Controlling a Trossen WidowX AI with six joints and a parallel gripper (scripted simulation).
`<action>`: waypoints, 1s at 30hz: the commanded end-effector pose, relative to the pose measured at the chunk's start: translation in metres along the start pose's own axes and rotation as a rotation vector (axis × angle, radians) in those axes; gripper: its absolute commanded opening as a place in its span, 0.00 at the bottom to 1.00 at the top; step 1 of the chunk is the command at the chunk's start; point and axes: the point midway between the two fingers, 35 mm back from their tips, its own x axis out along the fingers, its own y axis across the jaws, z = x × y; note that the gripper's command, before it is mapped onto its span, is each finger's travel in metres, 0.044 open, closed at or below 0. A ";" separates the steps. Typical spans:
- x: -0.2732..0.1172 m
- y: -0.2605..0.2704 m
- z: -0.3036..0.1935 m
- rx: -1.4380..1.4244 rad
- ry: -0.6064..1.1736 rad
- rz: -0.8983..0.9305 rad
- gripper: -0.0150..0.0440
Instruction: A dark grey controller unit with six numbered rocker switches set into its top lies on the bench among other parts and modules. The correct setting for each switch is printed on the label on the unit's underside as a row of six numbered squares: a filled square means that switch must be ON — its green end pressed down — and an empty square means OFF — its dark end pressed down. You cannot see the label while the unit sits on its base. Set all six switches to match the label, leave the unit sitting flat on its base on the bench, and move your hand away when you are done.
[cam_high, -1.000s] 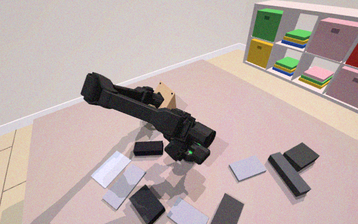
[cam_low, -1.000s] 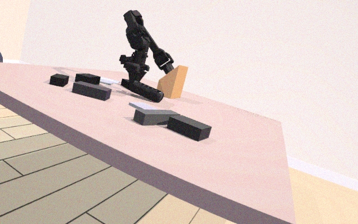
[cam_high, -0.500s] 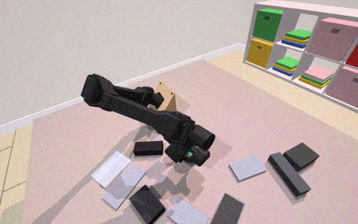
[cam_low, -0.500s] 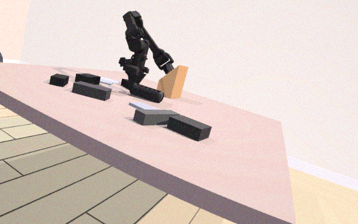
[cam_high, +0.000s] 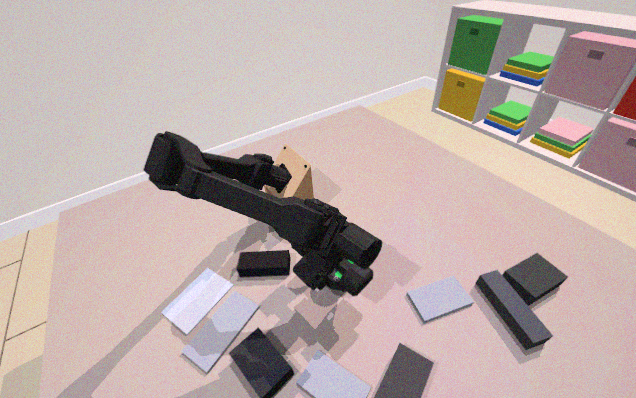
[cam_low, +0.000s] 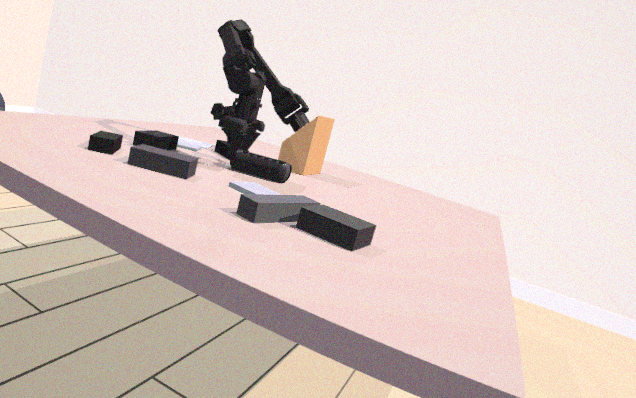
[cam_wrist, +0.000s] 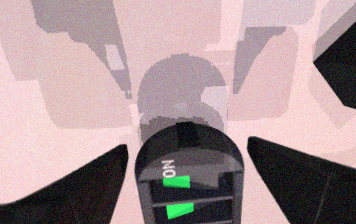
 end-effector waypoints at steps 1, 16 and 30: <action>0.000 0.000 0.000 0.000 0.000 0.000 1.00; -0.040 -0.002 -0.060 0.001 -0.001 -0.002 1.00; -0.040 -0.002 -0.060 0.001 -0.001 -0.002 1.00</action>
